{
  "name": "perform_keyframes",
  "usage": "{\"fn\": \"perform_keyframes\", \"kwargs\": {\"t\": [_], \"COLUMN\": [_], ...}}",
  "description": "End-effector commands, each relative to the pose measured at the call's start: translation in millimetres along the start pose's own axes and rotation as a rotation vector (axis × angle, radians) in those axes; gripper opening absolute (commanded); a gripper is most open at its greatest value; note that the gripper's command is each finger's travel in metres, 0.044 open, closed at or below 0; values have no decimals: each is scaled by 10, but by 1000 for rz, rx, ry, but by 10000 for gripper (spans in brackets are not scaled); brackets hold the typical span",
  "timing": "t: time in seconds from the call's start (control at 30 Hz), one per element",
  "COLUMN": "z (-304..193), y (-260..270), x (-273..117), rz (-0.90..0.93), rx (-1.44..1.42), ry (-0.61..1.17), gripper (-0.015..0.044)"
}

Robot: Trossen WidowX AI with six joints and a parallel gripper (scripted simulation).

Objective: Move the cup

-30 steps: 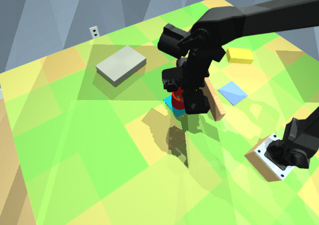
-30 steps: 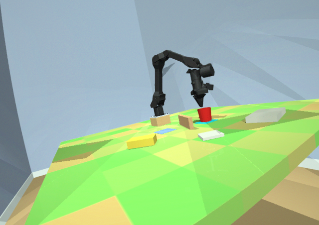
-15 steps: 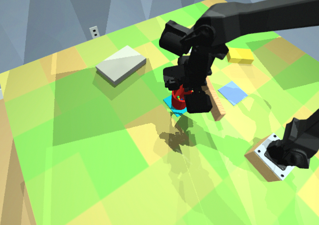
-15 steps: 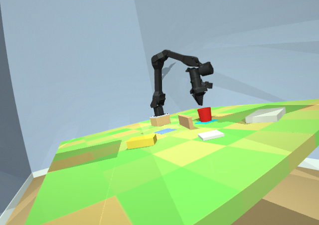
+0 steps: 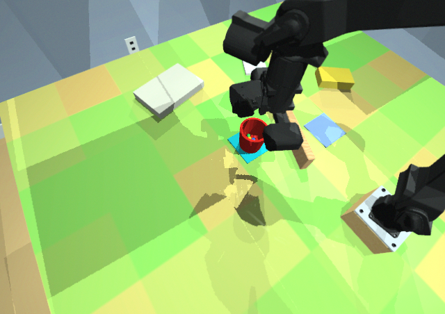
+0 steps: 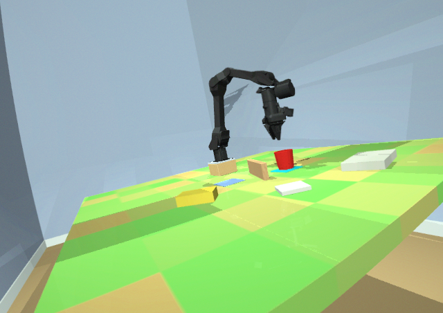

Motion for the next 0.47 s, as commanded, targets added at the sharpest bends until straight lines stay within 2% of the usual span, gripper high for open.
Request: {"fn": "perform_keyframes", "kwargs": {"t": [0.0, 0.13, 0.43], "z": [-18, -43, -49], "y": [9, 21, 24], "x": [-240, -348, -302], "rz": [-10, -11, -6], "rx": [4, 5, 0], "ry": [-21, -23, -13], "gripper": [440, 440, 440]}}
Point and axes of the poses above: the point midway between the two fingers, 35 mm back from their tips, its own x axis out along the fingers, its own y axis across the jaws, z = x × y, the point moved 10 cm from there along -x, back along the fingers, and after that the axes turned 14 degrees about x, right-handed, at the moved point
